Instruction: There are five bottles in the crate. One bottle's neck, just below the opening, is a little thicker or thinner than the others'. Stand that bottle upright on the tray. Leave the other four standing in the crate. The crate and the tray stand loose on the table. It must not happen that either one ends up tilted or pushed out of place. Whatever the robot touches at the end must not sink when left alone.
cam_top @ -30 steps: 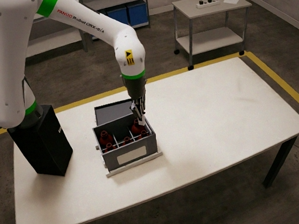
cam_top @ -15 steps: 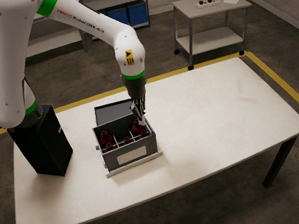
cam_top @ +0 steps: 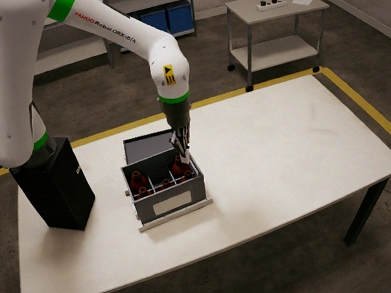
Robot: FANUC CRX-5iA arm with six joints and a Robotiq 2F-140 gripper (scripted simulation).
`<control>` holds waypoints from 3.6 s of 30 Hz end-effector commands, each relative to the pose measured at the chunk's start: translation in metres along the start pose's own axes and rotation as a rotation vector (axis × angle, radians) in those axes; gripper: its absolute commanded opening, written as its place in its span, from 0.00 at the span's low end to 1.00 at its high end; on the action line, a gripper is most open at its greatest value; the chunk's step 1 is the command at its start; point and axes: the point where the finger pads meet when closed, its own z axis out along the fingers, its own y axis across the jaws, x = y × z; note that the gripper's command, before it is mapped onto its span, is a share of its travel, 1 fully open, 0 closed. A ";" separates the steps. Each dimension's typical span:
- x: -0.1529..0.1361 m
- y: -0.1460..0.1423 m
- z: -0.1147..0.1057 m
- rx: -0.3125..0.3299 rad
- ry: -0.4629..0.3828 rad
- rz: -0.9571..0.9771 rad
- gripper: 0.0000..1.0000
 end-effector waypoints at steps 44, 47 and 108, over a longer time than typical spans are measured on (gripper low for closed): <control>-0.061 -0.057 -0.001 0.001 0.002 -0.001 0.44; -0.061 -0.057 -0.001 0.001 0.002 -0.001 0.44; -0.060 -0.057 0.043 0.001 0.002 -0.001 0.44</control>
